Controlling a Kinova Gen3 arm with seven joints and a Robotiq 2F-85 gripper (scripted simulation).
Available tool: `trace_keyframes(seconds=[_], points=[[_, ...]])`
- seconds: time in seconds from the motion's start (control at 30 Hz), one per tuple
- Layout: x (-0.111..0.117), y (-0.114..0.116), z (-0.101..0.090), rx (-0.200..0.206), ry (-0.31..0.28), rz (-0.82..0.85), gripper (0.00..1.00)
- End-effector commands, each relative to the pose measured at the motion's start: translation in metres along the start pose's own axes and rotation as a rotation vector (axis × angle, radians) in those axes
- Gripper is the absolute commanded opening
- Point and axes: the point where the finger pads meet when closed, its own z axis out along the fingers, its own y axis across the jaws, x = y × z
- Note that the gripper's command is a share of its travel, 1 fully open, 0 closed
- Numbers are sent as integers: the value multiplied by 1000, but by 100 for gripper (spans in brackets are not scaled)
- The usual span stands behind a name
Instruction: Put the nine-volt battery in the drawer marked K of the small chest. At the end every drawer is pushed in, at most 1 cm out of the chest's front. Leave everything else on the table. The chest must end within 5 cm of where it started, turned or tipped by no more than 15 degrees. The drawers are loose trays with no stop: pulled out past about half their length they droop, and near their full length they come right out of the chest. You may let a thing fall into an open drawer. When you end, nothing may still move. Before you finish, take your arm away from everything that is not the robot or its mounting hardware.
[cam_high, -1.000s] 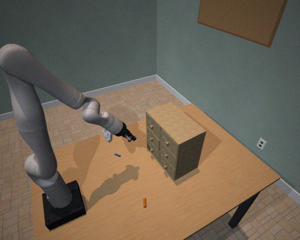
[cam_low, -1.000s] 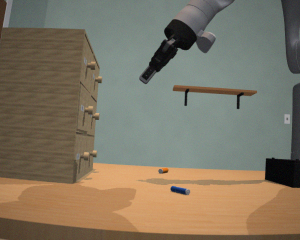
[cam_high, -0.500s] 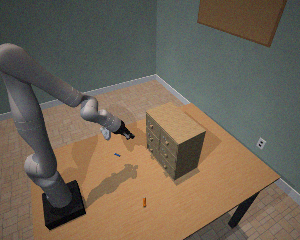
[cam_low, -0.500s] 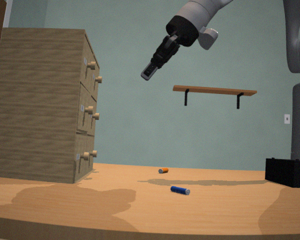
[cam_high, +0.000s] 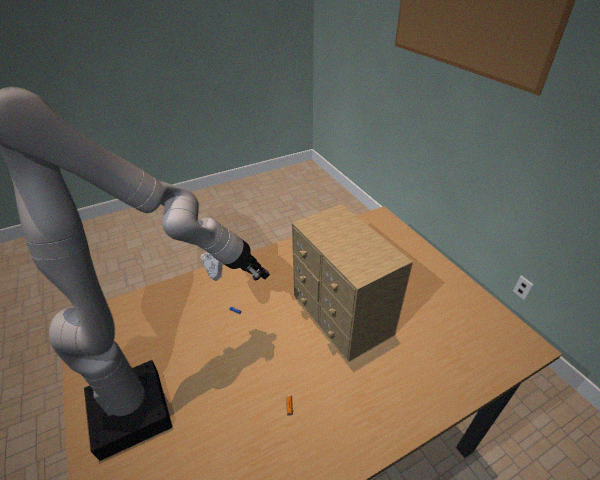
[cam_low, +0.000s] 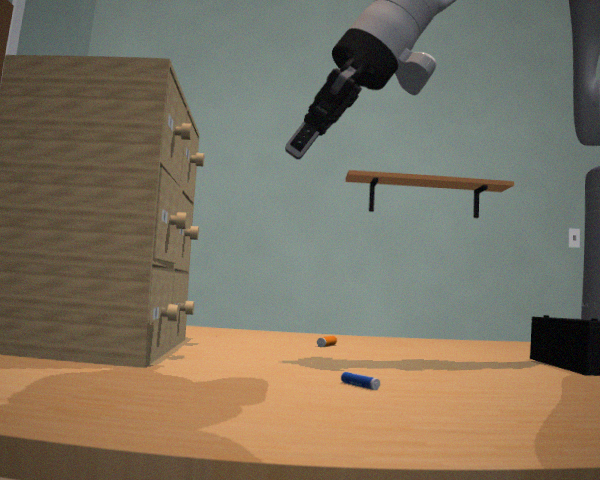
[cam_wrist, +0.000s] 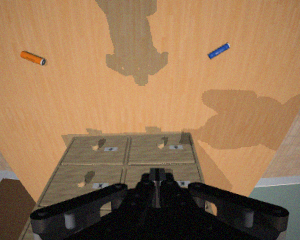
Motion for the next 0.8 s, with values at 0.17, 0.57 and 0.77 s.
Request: trace_keyframes(seconds=[0.17, 0.57, 0.77], points=[[0, 9, -13, -5, 59, -17, 0], [3, 8, -45, -4, 212, -17, 0], [6, 8, -68, -3, 321, -17, 0]])
